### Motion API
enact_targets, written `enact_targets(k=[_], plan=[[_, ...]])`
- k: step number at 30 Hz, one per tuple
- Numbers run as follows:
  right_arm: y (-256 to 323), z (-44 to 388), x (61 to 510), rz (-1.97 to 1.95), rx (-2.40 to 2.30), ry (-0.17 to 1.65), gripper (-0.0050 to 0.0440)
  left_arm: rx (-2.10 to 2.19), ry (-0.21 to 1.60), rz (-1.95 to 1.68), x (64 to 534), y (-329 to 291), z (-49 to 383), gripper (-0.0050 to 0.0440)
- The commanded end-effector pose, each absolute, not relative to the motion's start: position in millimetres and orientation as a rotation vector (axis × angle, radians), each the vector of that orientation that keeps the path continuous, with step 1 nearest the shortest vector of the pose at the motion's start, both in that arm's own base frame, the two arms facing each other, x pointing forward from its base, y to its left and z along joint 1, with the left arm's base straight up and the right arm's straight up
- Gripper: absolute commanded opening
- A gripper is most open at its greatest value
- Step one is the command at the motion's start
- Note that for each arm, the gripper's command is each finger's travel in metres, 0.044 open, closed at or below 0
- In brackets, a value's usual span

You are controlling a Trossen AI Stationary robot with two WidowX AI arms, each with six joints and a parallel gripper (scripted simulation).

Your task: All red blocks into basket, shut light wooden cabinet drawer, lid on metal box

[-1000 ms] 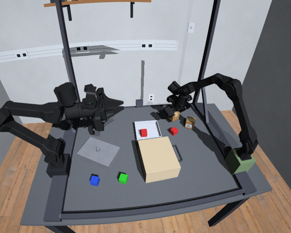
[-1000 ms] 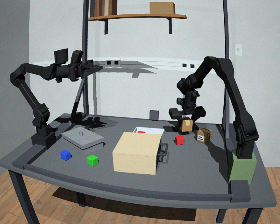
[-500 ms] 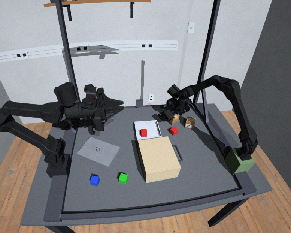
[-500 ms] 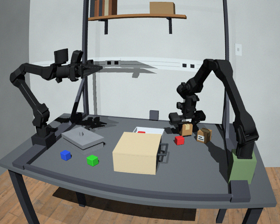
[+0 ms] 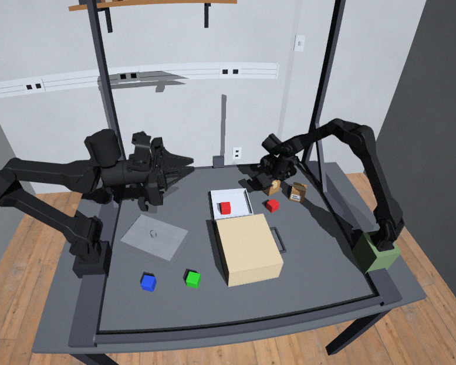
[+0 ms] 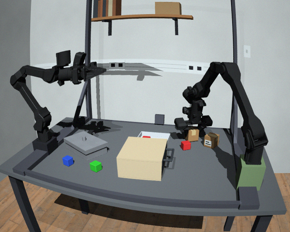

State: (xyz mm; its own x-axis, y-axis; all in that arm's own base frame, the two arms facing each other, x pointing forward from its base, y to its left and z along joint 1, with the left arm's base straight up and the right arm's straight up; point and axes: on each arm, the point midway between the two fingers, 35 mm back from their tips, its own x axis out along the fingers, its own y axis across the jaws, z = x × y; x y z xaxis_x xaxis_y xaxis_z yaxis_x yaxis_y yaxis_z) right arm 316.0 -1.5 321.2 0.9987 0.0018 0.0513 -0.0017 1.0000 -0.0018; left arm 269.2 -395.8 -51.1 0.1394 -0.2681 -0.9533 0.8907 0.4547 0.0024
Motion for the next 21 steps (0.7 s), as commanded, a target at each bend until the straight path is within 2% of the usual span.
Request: enact_targets(k=[1, 14, 15, 21], plan=[[-2, 333, 312, 0.003, 0.001, -0.086, 0.0137, 0.669, 1.096, -0.946, 276, -403, -41, -0.005], [-2, 333, 312, 0.003, 0.001, -0.086, 0.0137, 0.683, 1.115, -0.946, 268, -399, -51, -0.005], [-2, 333, 312, 0.003, 0.001, -0.086, 0.0137, 0.651, 1.061, -0.948, 281, -407, -26, 0.0331], [-2, 333, 312, 0.003, 0.001, -0.086, 0.0137, 0.652, 1.062, -0.947, 280, -407, -27, 0.0331]])
